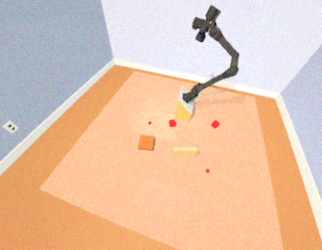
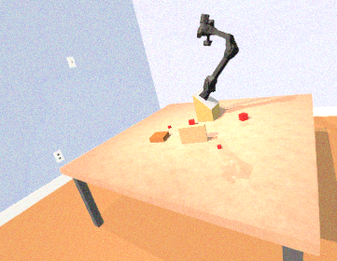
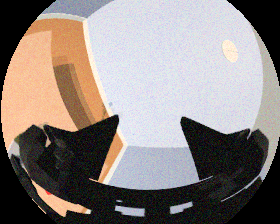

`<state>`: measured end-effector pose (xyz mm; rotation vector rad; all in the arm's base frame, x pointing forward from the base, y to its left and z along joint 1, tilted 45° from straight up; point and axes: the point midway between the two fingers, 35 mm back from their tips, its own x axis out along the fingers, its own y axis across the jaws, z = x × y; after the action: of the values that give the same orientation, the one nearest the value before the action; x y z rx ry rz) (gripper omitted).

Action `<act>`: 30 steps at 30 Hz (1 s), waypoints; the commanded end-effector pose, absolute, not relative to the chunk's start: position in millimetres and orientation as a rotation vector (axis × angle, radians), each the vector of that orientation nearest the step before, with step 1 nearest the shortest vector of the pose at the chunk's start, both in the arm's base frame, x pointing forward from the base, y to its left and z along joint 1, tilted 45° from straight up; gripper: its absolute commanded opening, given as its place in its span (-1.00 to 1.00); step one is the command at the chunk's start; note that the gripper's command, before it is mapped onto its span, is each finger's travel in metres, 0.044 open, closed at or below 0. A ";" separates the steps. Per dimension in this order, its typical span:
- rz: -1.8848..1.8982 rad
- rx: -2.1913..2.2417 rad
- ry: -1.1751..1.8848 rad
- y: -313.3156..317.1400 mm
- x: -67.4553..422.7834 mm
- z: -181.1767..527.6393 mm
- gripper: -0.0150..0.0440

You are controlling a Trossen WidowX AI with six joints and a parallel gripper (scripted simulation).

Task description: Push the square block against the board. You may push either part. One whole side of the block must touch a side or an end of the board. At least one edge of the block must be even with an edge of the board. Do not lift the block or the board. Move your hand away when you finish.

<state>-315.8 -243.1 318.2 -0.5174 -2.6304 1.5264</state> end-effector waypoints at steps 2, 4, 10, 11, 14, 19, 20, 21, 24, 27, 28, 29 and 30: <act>1.526 -0.517 -2.630 -243.1 -315.8 318.2 0.69; 1.538 -0.497 -2.648 -248.9 -313.7 316.4 0.51; 1.637 -0.313 -2.798 -298.4 -290.3 299.5 -0.03; 1.653 -0.281 -2.824 -306.6 -285.4 296.5 -0.11; 1.679 -0.200 -2.874 -324.6 -268.7 289.9 -0.38; 1.710 -0.084 -2.940 -348.1 -242.5 280.4 -0.49; 1.719 -0.064 -2.956 -352.8 -238.4 278.3 -0.49; 1.728 -0.044 -2.971 -357.3 -234.4 276.2 -0.49; 1.757 -0.009 -2.988 -364.9 -221.4 269.9 -0.49; 1.801 0.047 -3.021 -376.7 -200.8 260.0 -0.49; 1.814 0.077 -3.046 -382.9 -193.4 256.5 -0.49; 1.826 0.106 -3.072 -388.9 -185.9 252.9 -0.49; 1.838 0.136 -3.098 -394.8 -178.2 249.4 -0.49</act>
<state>-199.4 -378.8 262.8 0.0659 -3.0262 1.8162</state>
